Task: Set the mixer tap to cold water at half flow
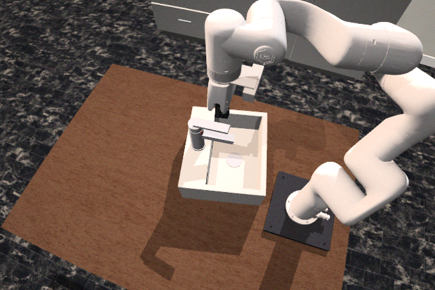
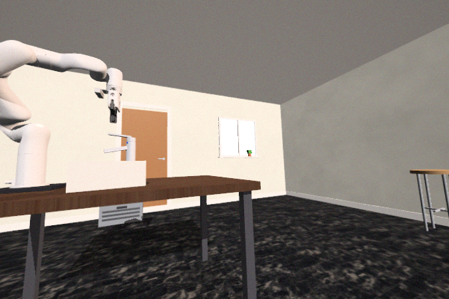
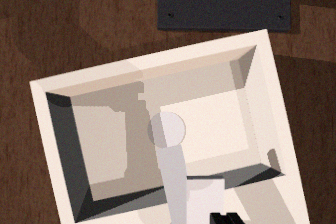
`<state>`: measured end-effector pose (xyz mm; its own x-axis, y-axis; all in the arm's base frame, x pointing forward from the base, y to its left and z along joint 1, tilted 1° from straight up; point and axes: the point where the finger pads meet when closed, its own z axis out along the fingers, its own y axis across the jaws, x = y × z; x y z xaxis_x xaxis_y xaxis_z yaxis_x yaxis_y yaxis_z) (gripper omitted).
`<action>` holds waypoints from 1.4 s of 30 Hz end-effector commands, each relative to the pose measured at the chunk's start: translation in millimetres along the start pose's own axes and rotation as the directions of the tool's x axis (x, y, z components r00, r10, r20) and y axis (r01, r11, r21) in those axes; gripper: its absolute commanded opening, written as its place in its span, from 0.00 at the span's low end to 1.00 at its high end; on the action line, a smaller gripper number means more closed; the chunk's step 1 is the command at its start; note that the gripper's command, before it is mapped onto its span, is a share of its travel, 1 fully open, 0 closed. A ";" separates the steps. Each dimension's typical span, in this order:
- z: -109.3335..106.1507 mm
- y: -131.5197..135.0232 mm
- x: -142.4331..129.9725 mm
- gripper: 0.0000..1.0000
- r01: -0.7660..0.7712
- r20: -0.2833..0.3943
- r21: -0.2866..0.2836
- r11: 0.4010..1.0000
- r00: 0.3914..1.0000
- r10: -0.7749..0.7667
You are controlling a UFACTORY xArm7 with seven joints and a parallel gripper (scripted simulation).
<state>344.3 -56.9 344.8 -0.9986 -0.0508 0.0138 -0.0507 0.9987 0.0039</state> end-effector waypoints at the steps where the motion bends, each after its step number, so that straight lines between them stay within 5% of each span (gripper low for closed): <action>1: -1.3 0.1 -0.6 0.00 0.000 0.003 0.000 1.000 1.000 0.000; 13: -1.3 0.1 -0.6 0.00 0.000 0.003 0.000 1.000 1.000 0.000; 14: -1.3 0.1 -0.6 0.68 0.000 0.003 0.000 1.000 1.000 0.000; 42: -1.3 0.1 -0.6 0.68 0.000 0.003 0.000 1.000 1.000 0.000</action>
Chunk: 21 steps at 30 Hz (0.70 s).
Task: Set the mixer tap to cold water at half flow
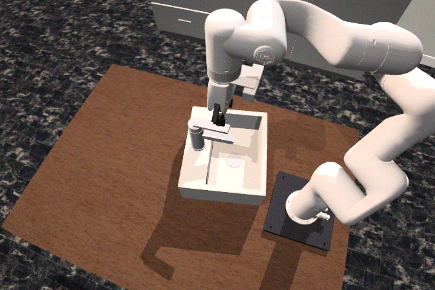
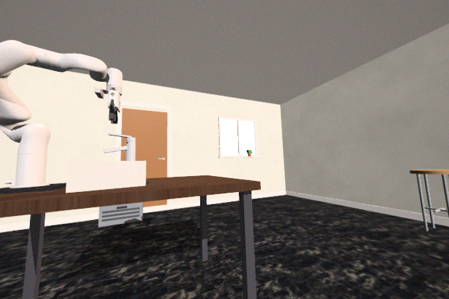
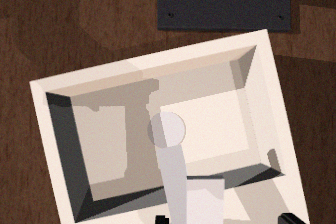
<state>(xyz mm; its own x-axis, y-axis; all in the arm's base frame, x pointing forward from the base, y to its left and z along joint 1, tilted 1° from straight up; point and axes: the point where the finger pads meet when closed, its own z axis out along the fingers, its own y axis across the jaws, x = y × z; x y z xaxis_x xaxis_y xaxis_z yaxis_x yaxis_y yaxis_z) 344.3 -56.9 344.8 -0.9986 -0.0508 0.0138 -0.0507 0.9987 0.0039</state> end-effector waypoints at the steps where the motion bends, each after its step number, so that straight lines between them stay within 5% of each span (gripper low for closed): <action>1: -1.3 0.1 -0.6 0.68 0.000 0.003 0.000 1.000 1.000 0.000; 21: 3.1 0.1 -0.7 0.68 0.001 0.003 0.000 1.000 1.000 -0.001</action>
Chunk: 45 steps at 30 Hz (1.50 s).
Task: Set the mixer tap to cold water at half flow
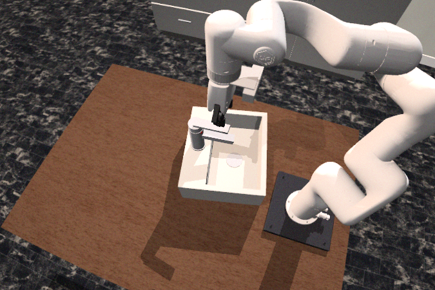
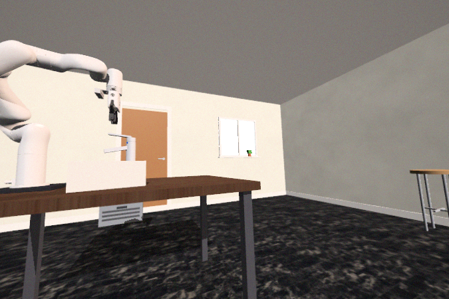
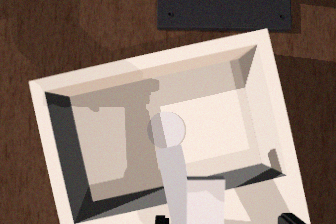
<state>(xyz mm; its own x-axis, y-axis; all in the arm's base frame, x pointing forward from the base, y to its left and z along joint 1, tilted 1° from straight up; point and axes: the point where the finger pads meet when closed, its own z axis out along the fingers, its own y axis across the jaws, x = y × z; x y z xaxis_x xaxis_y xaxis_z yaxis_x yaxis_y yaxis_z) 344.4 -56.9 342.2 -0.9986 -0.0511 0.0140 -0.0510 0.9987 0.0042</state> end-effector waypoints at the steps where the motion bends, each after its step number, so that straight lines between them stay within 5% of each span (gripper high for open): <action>1: 1.3 0.1 -0.6 0.68 0.000 0.003 0.000 1.000 1.000 0.000; 45: 48.0 -0.3 -1.8 0.68 0.000 0.003 0.000 1.000 1.000 0.000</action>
<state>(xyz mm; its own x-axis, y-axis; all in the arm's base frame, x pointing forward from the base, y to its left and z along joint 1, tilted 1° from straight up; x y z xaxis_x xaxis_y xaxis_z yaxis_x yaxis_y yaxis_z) 344.7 -57.0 293.8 -0.9986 -0.0513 0.0146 -0.0513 0.9987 0.0046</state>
